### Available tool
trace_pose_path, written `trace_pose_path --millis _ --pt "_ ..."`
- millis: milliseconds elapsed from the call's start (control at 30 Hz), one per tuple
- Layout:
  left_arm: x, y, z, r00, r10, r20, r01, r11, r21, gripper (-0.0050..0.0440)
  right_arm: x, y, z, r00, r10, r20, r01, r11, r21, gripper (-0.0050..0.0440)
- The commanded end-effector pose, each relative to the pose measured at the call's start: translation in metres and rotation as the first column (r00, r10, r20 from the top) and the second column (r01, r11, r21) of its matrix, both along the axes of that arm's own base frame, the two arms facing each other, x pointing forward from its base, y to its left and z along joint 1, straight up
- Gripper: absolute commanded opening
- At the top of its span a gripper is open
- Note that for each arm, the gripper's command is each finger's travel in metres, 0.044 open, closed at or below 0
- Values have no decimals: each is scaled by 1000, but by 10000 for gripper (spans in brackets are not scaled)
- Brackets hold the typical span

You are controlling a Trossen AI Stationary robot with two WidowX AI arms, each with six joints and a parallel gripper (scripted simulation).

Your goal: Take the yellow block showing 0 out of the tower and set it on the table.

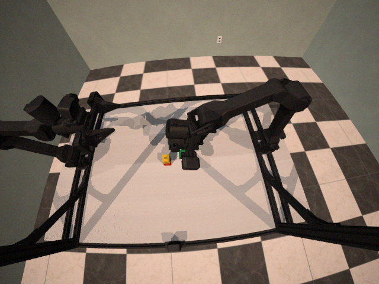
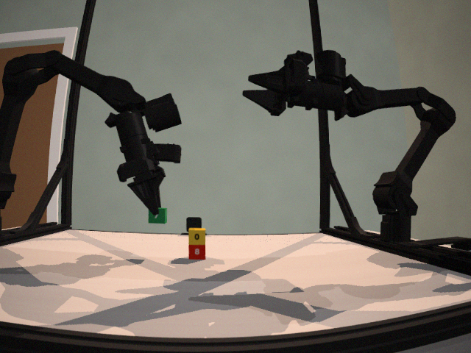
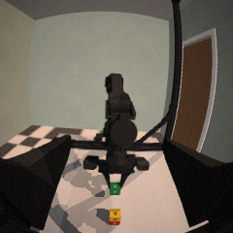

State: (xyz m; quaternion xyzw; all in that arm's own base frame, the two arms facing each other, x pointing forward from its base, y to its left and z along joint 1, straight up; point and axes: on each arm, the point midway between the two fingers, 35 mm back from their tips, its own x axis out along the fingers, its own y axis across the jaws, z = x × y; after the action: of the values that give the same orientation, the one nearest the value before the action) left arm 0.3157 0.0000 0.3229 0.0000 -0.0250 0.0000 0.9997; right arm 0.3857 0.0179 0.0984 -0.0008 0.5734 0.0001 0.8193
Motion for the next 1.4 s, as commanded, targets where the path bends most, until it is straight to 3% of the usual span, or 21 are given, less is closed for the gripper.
trace_pose_path --millis 0,400,467,633,667,733,867,1133,1367 --pt "0 0 0 1000 0 0 0 1000 0 400 -3 0 0 1000 -2 0 2 1000 1 0" --pt "3 -1 -6 1000 0 -10 0 1000 -1 400 -3 0 0 1000 -2 0 2 1000 1 0" --pt "12 -2 -25 999 0 -41 0 1000 -3 400 -3 0 0 1000 -2 0 2 1000 1 0" --pt "32 -10 -101 987 -1 -163 0 1000 -7 400 -3 0 0 1000 -2 0 2 1000 1 0" --pt "33 -11 -117 982 -1 -188 -1 1000 -7 400 -3 0 0 1000 -2 0 2 1000 1 0" --pt "33 -11 -117 982 -1 -188 -1 1000 -7 400 -3 0 0 1000 -2 0 2 1000 1 0" --pt "30 -17 -181 957 1 -290 -2 1000 -2 400 -3 0 0 1000 -2 0 2 1000 1 0" --pt "27 -18 -230 946 2 -325 -2 1000 2 400 -3 0 0 1000 -2 0 2 1000 1 0" --pt "28 -18 -248 952 2 -307 -2 1000 0 400 -3 0 0 1000 -2 0 2 1000 1 0"
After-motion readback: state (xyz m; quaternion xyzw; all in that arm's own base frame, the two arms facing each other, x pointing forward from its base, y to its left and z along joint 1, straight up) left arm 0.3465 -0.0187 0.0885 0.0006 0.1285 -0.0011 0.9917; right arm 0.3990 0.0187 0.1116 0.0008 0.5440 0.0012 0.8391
